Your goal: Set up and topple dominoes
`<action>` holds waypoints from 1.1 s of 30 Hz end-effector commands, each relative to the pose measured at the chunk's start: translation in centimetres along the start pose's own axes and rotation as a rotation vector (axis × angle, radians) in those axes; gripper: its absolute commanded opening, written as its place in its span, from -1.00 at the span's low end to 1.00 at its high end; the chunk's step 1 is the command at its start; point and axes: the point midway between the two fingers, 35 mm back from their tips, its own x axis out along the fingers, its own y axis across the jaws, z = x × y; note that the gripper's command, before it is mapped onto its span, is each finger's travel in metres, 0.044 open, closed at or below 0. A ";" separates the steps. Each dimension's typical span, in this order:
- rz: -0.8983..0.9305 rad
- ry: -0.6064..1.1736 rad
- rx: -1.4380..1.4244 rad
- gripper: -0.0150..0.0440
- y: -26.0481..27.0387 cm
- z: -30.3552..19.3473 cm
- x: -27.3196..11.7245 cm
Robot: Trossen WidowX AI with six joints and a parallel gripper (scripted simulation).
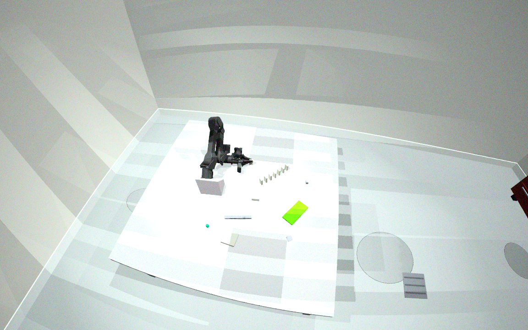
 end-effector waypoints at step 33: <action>-0.007 0.007 -0.009 1.00 0.2 4.8 -0.2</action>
